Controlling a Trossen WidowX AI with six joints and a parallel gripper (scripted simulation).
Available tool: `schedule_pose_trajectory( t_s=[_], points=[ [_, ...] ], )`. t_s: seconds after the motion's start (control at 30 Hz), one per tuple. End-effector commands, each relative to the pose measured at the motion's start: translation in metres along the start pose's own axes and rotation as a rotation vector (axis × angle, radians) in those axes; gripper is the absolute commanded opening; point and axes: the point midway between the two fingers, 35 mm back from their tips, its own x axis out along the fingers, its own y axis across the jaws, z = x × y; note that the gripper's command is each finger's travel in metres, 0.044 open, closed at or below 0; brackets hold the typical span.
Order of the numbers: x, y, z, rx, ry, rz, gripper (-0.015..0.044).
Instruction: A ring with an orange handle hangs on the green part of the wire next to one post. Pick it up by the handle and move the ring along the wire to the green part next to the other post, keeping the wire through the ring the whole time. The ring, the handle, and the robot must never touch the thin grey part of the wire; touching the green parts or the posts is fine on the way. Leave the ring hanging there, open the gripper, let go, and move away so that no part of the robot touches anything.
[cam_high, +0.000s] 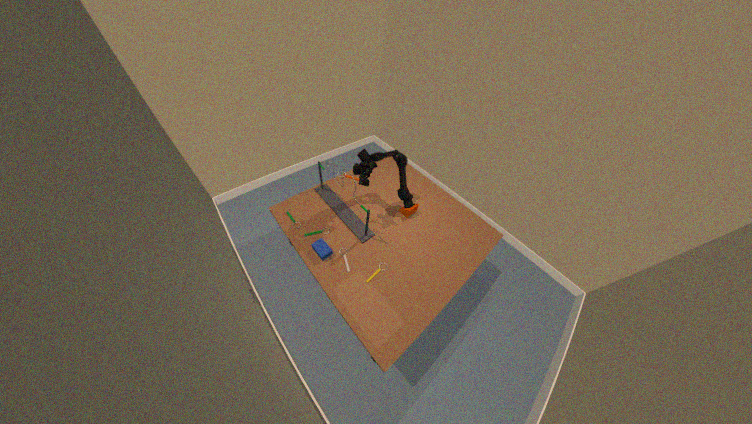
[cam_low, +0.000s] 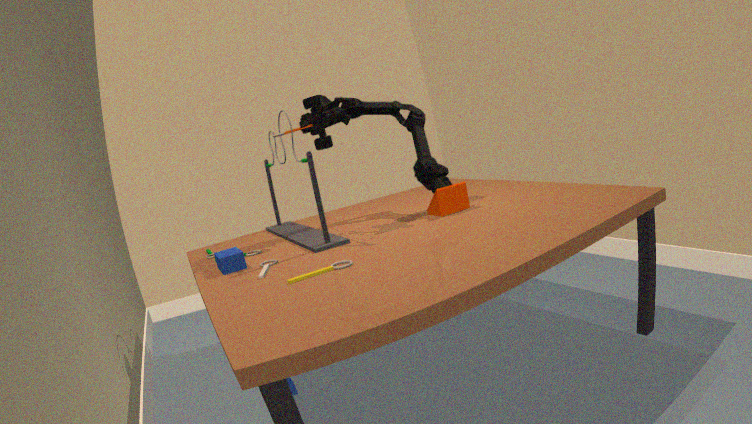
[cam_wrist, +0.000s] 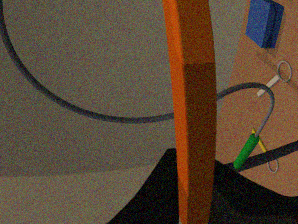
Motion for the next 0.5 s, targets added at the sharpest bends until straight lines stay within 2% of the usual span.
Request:
schedule_pose_trajectory(
  t_s=[0.0,0.47],
  points=[
    [0.0016,-0.0004,0.0012,-0.052,-0.006,-0.025,-0.015],
    [0.0023,-0.008,0.0019,-0.216,-0.026,-0.116,-0.015]
  ],
)
